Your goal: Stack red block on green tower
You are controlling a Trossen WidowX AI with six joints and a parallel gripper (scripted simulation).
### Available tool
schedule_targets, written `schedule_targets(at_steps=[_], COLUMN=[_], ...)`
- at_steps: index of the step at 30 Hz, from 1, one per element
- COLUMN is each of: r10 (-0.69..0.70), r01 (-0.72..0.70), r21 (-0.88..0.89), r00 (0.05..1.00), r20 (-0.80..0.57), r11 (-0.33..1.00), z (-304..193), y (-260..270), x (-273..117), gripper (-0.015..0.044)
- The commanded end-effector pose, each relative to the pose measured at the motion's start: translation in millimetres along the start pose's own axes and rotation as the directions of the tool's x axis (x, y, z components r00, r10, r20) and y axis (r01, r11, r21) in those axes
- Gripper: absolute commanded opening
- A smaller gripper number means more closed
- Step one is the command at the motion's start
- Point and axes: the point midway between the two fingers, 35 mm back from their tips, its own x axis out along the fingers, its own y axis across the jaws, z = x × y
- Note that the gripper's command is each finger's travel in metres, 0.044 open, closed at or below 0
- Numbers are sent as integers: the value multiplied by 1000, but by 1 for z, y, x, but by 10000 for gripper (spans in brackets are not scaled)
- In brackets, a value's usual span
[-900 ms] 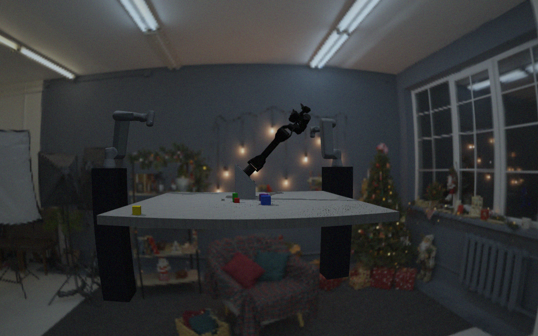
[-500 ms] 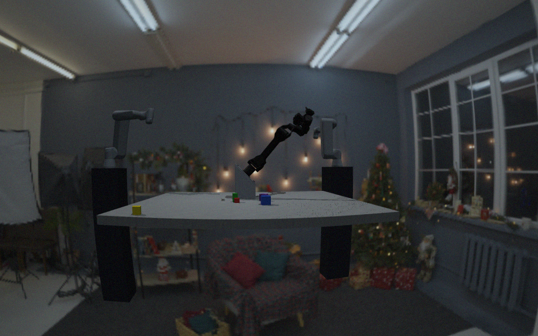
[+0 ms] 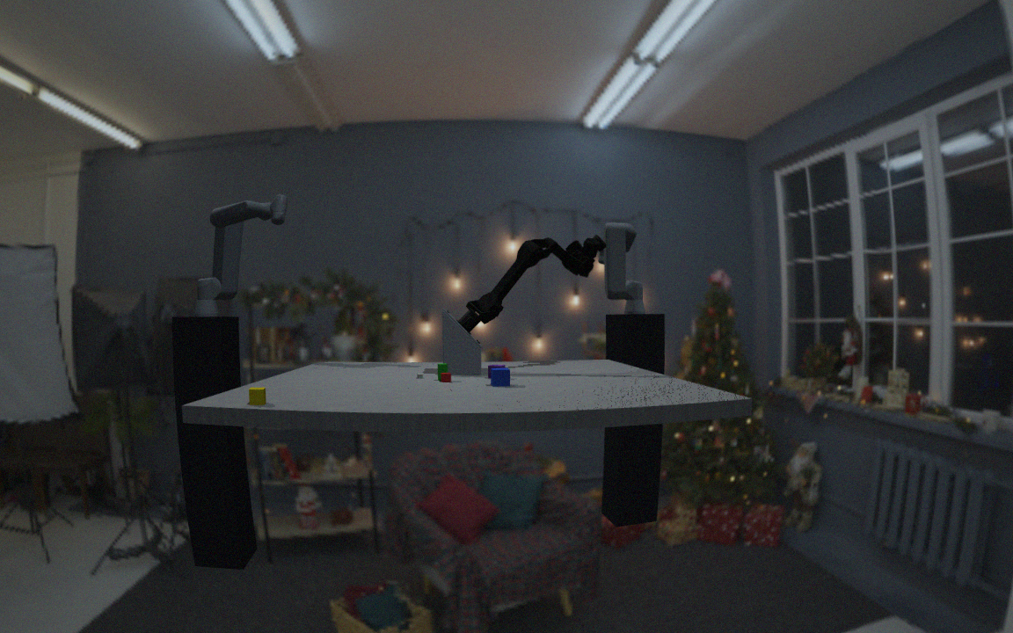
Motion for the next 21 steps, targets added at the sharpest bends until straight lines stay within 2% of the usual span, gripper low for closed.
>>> schedule_targets(at_steps=[1,11,21], r10=[41,135,193], r01=[-39,-103,-92], r21=[25,98,185], r00=[993,905,723], r20=[-108,-404,-663], r11=[999,990,978], z=[-36,-129,-200], y=[11,29,34], x=[-16,-88,-190], gripper=[440,440,440])
